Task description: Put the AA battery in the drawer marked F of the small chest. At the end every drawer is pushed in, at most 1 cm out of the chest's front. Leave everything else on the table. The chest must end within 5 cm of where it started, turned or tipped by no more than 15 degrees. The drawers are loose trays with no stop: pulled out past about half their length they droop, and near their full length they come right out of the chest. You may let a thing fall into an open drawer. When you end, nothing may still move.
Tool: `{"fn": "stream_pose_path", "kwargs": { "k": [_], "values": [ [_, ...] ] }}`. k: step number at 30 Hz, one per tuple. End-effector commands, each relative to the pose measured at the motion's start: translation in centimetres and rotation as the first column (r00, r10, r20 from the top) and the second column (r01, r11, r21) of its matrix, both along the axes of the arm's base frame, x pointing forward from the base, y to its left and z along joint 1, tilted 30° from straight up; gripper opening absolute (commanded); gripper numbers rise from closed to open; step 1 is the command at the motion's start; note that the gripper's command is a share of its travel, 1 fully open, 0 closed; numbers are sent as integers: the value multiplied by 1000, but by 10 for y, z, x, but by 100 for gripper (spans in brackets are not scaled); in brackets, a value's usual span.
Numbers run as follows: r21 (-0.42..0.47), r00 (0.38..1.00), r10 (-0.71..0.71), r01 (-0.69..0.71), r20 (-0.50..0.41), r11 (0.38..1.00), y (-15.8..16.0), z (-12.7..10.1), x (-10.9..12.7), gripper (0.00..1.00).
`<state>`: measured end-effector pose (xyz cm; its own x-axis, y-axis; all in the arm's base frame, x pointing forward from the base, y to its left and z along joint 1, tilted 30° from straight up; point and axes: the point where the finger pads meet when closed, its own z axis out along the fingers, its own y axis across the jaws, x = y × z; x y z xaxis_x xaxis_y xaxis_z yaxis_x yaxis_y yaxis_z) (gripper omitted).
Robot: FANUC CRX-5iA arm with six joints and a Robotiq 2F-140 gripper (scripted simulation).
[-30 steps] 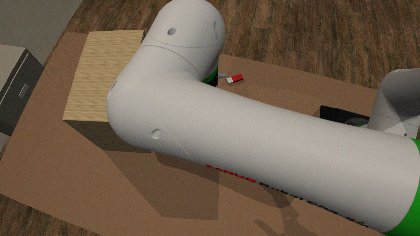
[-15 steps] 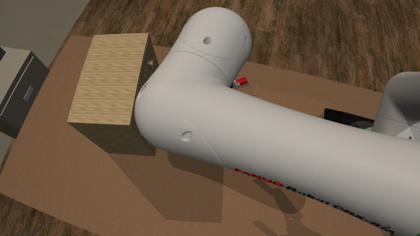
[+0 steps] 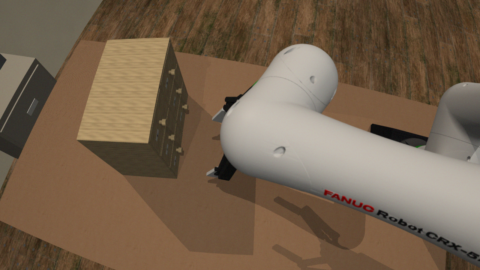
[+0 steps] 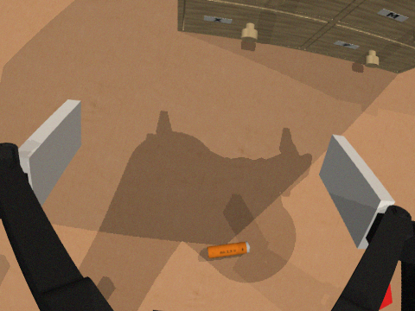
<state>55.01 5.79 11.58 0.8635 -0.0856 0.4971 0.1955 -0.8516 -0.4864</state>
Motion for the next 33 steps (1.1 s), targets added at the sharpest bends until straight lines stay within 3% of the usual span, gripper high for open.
{"fn": "stream_pose_path", "kwargs": {
  "k": [1,7,33],
  "values": [
    [48,983,-84,77,164,996,12,-11,15,100],
    [90,948,-158,138,277,986,20,-20,27,100],
    [210,803,-323,249,502,945,39,-40,53,100]
  ]
}}
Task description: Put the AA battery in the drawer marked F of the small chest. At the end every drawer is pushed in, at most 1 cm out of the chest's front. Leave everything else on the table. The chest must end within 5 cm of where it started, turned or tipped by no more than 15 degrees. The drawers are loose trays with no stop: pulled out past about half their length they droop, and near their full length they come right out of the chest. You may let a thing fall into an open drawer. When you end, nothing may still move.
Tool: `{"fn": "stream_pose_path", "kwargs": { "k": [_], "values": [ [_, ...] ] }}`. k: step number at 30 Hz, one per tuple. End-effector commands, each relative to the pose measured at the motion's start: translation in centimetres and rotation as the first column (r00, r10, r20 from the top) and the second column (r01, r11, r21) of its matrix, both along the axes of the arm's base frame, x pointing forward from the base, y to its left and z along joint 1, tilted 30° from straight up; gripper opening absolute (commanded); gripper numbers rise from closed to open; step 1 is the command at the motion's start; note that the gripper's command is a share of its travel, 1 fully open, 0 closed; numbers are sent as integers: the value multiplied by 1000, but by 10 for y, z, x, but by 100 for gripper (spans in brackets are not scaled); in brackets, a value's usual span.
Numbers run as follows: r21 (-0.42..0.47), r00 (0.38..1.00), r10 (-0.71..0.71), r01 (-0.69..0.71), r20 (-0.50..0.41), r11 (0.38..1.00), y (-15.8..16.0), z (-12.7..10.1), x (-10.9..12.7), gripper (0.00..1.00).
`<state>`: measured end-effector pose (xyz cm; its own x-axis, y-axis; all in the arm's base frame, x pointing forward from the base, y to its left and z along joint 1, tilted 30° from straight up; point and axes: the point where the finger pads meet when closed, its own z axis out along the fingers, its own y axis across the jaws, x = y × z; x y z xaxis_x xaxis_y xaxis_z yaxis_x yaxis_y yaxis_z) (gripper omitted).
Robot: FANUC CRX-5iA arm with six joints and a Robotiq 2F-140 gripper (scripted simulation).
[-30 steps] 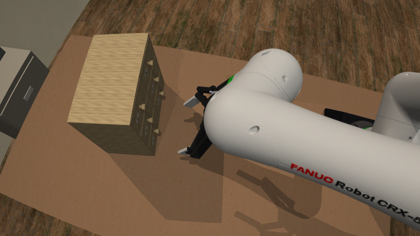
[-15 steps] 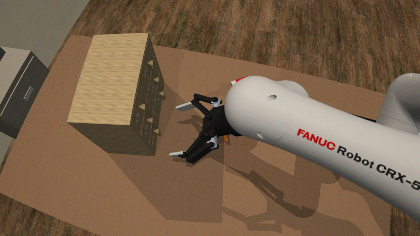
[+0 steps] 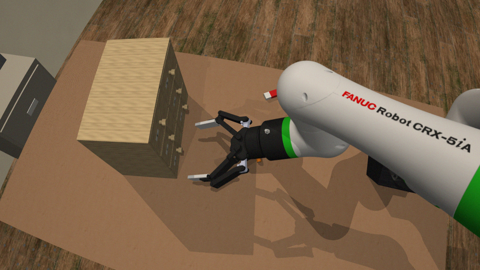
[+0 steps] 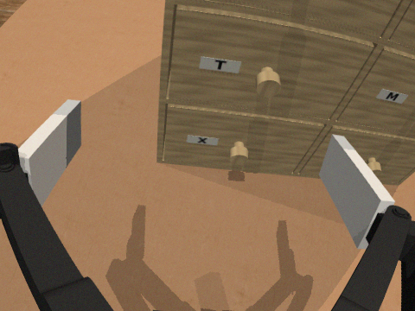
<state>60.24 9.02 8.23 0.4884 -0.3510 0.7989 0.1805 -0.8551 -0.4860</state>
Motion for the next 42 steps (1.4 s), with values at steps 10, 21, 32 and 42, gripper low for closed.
{"fn": "stream_pose_path", "kwargs": {
  "k": [10,21,32,42],
  "values": [
    [41,988,-54,48,146,998,10,-10,6,100],
    [44,985,-64,58,159,997,10,-11,7,100],
    [44,985,-64,58,159,997,15,-19,7,100],
    [44,985,-64,58,159,997,18,-25,7,100]
  ]
}}
